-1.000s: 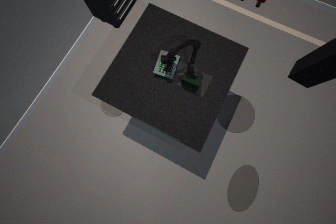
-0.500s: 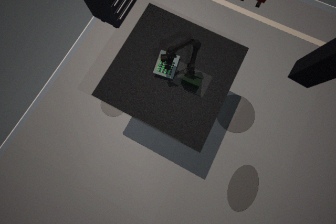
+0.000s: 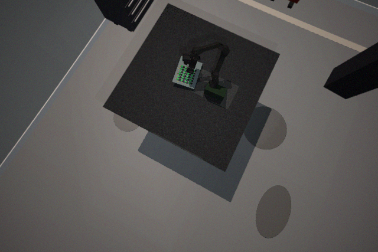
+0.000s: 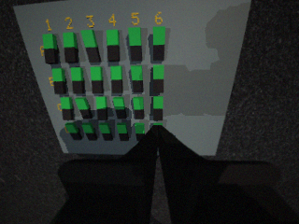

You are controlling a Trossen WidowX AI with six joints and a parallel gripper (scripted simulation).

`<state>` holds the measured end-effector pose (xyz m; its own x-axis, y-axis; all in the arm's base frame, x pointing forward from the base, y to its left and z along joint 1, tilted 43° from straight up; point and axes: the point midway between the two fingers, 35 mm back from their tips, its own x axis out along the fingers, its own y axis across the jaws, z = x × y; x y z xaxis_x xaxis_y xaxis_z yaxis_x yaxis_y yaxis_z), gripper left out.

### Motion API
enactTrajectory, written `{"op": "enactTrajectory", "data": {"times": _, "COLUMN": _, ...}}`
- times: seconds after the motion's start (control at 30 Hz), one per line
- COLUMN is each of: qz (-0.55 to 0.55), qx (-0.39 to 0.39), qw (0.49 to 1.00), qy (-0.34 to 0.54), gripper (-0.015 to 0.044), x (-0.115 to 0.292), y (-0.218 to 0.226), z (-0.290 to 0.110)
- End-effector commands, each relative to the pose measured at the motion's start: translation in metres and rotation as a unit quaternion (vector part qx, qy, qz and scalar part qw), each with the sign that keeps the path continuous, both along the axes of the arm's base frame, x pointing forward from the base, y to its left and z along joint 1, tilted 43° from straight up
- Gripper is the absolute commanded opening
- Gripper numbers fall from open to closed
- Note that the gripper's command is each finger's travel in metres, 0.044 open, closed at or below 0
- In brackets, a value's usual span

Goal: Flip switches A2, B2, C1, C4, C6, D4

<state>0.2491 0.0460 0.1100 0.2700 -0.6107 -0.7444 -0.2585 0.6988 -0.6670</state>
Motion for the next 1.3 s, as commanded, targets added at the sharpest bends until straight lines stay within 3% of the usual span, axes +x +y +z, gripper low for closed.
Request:
{"op": "enactTrajectory", "data": {"times": 0.0, "qz": 0.003, "qx": -0.006, "qw": 1.0, "qy": 0.0, "gripper": 0.0, "x": 0.001, "y": -0.017, "z": -0.014}}
{"op": "enactTrajectory", "data": {"times": 1.27, "qz": 0.003, "qx": -0.006, "qw": 1.0, "qy": -0.001, "gripper": 0.0, "x": 0.007, "y": -0.032, "z": -0.031}}
